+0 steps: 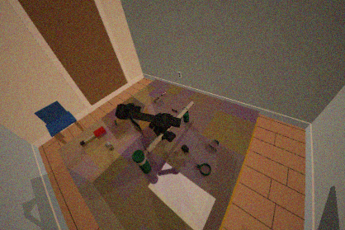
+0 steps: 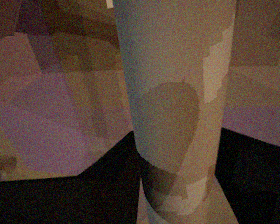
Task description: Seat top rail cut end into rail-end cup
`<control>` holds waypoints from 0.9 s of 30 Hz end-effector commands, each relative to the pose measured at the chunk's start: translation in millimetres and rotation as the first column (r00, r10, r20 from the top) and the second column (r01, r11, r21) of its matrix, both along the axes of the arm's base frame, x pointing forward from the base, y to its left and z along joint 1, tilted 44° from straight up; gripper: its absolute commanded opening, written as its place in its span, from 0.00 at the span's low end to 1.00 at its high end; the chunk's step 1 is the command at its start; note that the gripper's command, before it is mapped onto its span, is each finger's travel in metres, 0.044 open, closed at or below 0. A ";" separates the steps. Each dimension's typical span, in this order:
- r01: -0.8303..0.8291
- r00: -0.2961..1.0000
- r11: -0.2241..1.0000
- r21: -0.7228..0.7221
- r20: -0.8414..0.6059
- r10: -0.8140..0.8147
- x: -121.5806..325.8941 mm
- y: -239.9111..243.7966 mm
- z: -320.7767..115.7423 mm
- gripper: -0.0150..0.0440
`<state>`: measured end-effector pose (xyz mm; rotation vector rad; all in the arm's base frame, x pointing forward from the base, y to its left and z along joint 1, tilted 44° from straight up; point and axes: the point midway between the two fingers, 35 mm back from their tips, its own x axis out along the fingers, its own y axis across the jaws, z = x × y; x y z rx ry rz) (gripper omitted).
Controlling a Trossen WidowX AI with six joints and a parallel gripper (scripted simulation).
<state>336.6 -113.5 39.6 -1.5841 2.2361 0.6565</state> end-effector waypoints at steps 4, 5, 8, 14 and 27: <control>-0.004 1.000 1.000 -0.002 0.003 0.004 0.7 1.0 0.5 0.57; -0.004 1.000 1.000 -0.002 0.003 0.004 0.7 1.0 0.5 0.61; -0.007 1.000 1.000 0.000 -0.001 0.007 1.2 3.6 0.3 0.74; -0.040 0.999 0.999 0.015 -0.036 0.041 5.2 28.3 -1.1 1.00; -0.140 0.989 0.989 0.058 -0.033 0.142 13.9 79.9 14.6 1.00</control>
